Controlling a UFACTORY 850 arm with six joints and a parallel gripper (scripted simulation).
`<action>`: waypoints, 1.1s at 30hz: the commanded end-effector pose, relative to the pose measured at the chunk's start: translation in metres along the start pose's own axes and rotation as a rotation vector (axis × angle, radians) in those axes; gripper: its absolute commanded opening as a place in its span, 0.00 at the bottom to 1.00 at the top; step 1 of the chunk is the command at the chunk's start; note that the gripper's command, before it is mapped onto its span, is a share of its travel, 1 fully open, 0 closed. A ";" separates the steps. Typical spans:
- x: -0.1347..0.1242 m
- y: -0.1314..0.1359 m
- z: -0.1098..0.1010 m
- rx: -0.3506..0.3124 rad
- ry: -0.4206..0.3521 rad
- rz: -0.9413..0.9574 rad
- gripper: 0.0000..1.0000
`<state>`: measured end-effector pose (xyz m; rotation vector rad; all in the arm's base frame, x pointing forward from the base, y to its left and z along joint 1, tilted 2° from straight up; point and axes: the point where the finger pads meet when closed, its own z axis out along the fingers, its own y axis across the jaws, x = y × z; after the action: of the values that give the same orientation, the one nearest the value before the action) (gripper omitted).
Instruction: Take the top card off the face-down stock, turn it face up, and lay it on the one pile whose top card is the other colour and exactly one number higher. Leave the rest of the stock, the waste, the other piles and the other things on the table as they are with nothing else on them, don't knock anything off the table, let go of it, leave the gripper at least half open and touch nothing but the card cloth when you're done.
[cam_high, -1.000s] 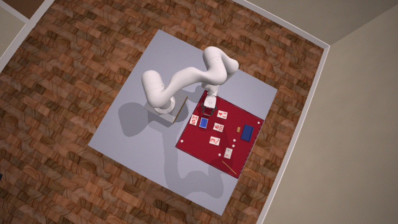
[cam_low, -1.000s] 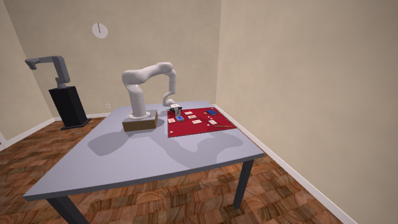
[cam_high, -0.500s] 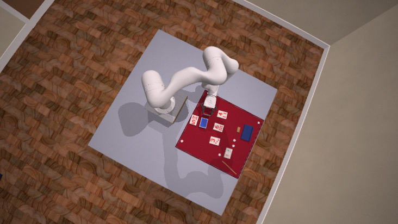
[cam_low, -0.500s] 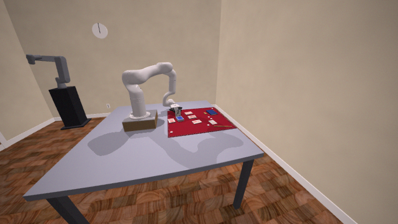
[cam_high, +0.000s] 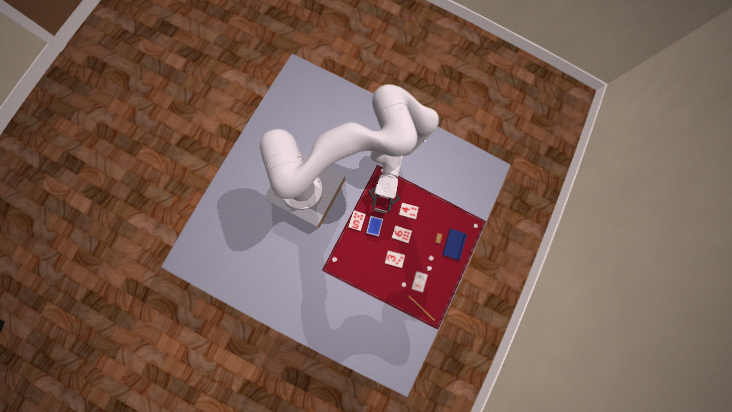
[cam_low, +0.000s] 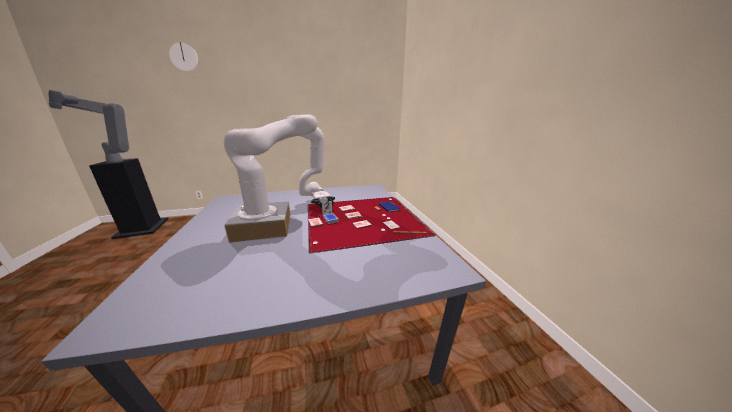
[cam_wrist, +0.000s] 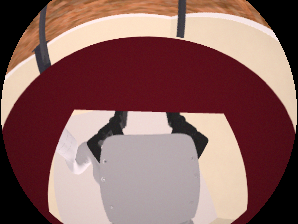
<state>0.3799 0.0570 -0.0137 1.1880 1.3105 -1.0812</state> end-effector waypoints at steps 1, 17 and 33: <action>0.000 0.000 -0.001 0.000 0.001 0.001 0.73; 0.001 0.000 -0.010 0.000 0.001 0.001 0.73; 0.004 0.000 -0.021 0.000 0.001 0.001 0.73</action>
<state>0.3778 0.0766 -0.0160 1.1878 1.3101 -1.0810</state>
